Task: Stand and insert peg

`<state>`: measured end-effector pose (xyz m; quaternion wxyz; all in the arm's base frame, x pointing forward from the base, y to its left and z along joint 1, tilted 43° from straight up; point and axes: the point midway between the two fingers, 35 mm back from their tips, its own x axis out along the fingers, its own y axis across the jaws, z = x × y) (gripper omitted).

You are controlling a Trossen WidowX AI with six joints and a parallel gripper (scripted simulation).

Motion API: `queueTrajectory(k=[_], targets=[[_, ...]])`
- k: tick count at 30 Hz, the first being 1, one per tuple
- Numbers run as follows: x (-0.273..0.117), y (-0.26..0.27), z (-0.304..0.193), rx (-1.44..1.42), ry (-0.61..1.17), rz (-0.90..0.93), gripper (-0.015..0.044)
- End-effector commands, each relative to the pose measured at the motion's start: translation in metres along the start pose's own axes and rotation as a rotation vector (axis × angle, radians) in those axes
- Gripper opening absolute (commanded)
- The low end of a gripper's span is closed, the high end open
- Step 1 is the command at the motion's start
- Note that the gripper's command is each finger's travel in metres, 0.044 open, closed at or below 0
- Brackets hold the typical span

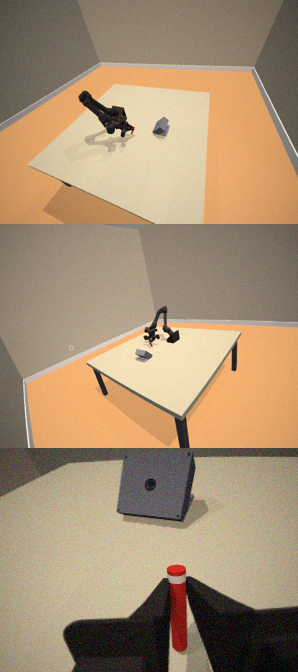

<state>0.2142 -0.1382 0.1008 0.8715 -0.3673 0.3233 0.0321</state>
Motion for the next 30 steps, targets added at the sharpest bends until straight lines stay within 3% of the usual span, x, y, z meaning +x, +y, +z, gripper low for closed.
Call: queueTrajectory(k=[1, 30], targets=[[-0.003, 0.0, 0.0, -0.011, -0.037, -0.006, 0.0049], [-0.018, 0.001, -0.012, -0.014, -0.287, -0.003, 0.0049]])
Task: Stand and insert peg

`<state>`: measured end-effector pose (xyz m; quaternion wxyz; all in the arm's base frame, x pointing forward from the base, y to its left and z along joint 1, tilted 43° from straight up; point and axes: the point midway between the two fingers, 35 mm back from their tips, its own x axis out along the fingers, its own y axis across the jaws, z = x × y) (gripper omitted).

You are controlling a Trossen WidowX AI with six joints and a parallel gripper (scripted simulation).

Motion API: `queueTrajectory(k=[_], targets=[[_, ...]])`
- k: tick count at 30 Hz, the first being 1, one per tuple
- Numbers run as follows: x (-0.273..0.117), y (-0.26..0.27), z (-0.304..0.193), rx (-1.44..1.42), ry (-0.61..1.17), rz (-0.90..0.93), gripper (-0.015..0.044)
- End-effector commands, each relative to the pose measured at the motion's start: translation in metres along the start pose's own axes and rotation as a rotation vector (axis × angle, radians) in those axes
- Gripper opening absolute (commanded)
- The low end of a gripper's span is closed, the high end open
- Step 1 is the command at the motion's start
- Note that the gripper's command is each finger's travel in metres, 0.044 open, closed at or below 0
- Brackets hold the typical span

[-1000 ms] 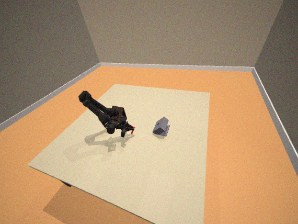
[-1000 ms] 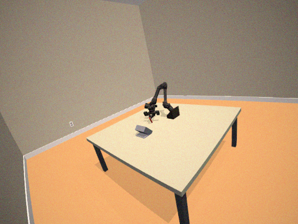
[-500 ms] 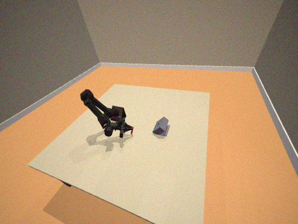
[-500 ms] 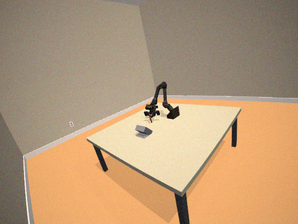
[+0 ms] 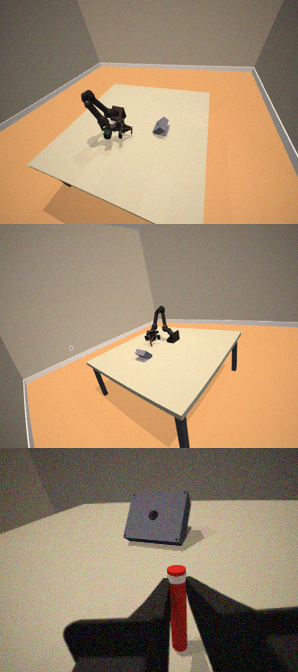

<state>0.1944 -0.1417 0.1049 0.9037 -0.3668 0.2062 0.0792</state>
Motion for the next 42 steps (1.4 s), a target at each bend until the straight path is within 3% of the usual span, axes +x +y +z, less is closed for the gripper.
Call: queueTrajectory(k=[1, 42], targets=[[-0.0017, 0.0, -0.0014, 0.0, -0.035, 0.003, 0.0049], [-0.0087, 0.0001, -0.0095, 0.016, -0.039, -0.006, 0.0049]])
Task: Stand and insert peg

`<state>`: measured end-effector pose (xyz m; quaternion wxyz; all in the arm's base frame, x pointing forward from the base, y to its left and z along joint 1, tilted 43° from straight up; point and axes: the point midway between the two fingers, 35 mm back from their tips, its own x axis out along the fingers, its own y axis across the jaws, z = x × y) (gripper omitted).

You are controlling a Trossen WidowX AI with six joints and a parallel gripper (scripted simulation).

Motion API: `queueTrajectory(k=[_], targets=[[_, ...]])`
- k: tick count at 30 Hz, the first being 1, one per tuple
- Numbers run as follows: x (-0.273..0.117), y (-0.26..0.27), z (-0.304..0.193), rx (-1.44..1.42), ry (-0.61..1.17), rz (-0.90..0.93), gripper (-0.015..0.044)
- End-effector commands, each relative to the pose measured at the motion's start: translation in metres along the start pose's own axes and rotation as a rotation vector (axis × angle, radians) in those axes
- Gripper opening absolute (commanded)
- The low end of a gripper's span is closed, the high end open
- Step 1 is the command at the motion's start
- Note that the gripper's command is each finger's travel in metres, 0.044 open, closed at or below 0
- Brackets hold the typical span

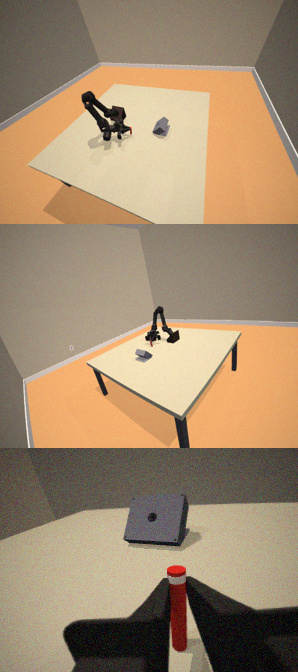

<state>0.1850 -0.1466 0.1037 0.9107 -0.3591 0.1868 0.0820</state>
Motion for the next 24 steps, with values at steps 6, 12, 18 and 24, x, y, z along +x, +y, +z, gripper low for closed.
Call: queueTrajectory(k=[6, 12, 18, 24], targets=[[-0.0023, 0.0001, -0.0029, -0.003, -0.006, -0.002, 0.0049], [-0.0039, 0.0, -0.0034, -0.006, -0.013, -0.004, 0.0049], [-0.0053, 0.0, -0.004, -0.01, -0.021, -0.006, 0.0049], [-0.0067, 0.0, -0.0044, -0.013, -0.029, -0.008, 0.0049]])
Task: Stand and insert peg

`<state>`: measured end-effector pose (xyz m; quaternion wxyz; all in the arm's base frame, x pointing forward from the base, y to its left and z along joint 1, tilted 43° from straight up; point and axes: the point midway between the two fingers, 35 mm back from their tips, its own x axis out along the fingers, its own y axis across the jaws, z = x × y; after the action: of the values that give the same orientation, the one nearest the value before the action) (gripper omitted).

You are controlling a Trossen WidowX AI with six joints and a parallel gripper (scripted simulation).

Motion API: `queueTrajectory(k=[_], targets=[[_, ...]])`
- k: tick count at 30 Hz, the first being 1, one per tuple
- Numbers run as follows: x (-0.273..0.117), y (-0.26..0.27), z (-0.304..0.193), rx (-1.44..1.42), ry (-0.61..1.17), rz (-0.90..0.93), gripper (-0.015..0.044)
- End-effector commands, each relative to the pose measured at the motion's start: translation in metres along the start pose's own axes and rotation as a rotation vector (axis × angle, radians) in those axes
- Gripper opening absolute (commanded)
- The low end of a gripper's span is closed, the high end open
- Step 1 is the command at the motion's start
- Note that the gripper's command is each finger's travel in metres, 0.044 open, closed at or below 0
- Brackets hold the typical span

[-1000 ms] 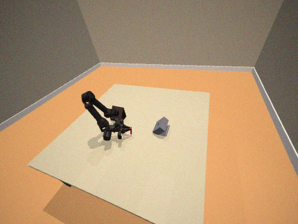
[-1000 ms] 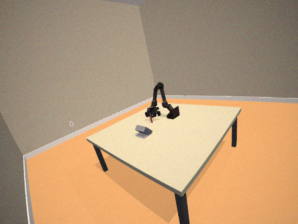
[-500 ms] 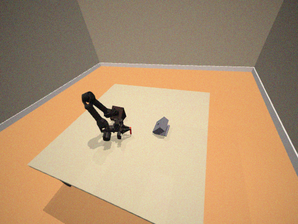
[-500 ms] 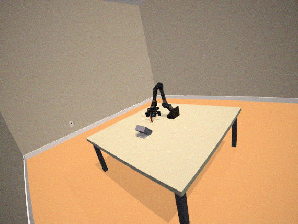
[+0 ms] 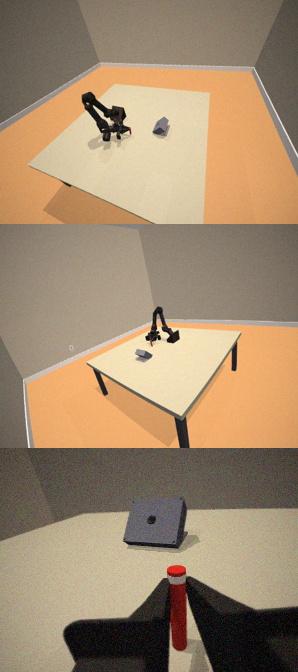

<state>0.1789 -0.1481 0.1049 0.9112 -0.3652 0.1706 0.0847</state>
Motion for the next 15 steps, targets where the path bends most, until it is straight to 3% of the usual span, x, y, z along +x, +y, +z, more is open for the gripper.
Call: queueTrajectory(k=[1, 15], targets=[[-0.001, 0.0, -0.0025, 0.0, 0.001, 0.0, 0.0049], [-0.0041, 0.0, -0.0036, -0.008, -0.016, -0.004, 0.0049]])
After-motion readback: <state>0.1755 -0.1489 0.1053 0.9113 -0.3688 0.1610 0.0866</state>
